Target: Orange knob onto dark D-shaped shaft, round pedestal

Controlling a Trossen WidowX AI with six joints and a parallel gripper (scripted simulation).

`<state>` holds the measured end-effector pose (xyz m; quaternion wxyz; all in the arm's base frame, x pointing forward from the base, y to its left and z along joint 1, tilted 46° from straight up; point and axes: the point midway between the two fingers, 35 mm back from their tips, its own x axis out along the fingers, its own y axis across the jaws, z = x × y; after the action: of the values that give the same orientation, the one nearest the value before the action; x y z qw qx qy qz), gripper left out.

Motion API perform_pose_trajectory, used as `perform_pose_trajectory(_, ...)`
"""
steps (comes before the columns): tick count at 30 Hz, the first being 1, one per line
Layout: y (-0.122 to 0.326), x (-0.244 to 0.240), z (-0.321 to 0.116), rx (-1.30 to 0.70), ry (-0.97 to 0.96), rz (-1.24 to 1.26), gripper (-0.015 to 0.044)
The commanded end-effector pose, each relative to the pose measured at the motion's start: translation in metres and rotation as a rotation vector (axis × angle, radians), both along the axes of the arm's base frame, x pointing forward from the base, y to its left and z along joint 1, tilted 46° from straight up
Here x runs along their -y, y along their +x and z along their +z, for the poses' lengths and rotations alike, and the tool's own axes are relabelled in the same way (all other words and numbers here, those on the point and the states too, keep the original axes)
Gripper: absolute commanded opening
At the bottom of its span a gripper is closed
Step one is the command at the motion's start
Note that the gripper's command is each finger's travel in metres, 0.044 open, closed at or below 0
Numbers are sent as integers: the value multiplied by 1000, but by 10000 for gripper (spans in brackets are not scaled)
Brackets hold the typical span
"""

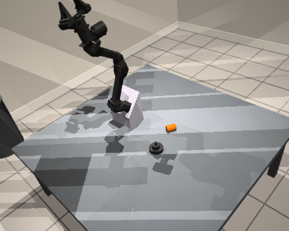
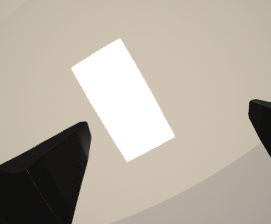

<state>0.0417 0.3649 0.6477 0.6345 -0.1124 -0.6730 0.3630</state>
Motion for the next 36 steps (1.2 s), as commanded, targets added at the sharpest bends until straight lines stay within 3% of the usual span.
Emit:
perform_pose_trajectory(1, -34, 59, 33, 66, 168, -7, 440)
perform_pose_trajectory(11, -87, 208, 77, 147, 586, -26, 440)
perform_pose_trajectory(19, -88, 334, 89, 79, 864, -16, 440)
perform_pose_trajectory(28, -48, 473, 68, -42, 1216, -96, 440)
perform_pose_trajectory(36, 28, 568, 18, -307, 1479, -223, 440)
